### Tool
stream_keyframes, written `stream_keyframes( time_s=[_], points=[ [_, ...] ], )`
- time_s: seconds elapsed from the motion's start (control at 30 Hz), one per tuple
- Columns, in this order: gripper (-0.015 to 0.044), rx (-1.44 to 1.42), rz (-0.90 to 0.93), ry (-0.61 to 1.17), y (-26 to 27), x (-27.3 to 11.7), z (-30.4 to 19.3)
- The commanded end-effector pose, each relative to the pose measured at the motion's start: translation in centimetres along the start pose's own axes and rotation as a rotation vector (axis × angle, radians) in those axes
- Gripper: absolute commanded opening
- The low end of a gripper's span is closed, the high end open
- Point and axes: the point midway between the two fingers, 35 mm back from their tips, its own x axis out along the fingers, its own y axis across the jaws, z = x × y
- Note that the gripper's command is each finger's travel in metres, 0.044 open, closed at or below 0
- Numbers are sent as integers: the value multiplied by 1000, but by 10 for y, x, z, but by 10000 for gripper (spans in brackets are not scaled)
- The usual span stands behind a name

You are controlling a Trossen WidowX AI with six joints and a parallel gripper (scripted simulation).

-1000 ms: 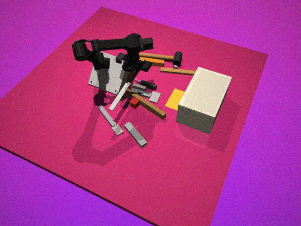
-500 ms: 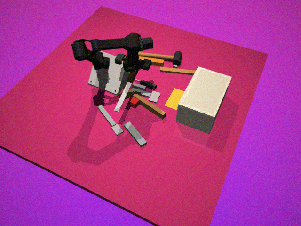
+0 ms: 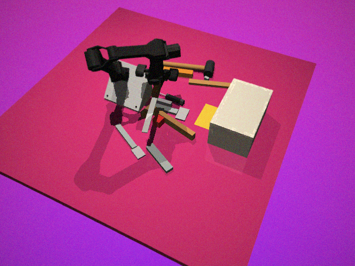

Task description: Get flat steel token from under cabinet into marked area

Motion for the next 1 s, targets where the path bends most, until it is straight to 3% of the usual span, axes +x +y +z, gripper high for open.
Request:
stream_keyframes(
  time_s=[0.0,0.97],
  points=[
    [0,-42,4,-7,0,-1,0],
    [0,-273,4,-8,0,-1,0]
  ],
)
